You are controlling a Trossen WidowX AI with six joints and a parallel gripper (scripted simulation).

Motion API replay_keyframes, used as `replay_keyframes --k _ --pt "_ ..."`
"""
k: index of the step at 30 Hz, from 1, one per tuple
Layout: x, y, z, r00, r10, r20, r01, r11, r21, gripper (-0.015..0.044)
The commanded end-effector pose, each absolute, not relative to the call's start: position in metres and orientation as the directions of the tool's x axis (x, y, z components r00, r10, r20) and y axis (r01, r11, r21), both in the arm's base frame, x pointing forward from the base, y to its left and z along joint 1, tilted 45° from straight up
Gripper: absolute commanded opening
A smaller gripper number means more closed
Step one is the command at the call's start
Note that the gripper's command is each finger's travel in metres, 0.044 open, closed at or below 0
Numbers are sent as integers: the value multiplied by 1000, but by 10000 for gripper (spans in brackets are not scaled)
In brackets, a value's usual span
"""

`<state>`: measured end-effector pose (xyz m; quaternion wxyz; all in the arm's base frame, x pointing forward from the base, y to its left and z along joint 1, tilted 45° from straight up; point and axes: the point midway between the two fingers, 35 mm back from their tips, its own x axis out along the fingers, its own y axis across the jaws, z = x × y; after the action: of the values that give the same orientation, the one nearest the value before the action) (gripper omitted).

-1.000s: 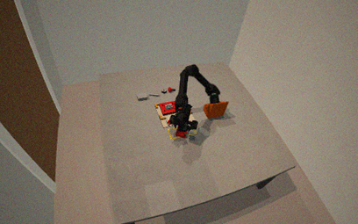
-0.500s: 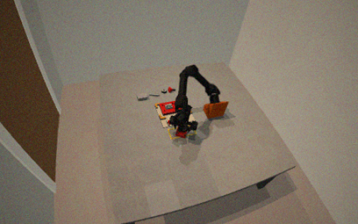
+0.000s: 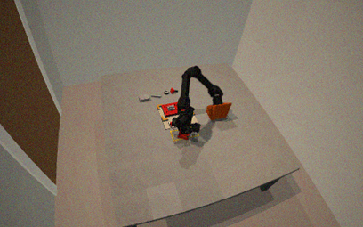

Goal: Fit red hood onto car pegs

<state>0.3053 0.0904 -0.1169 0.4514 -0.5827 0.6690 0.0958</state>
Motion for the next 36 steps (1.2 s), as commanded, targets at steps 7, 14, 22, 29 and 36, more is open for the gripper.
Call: replay_keyframes --k 7,14,22,29,36 --pt "305 92 -115 87 -693 -716 -866 303 -398 170" --pt "304 102 -105 87 -693 -716 -866 303 -398 0" --pt "302 121 -86 86 -692 -717 -866 303 -397 0" --pt "300 138 -70 86 -691 -718 -866 304 -396 0" --pt "298 148 -59 86 -691 -718 -867 304 -396 0"
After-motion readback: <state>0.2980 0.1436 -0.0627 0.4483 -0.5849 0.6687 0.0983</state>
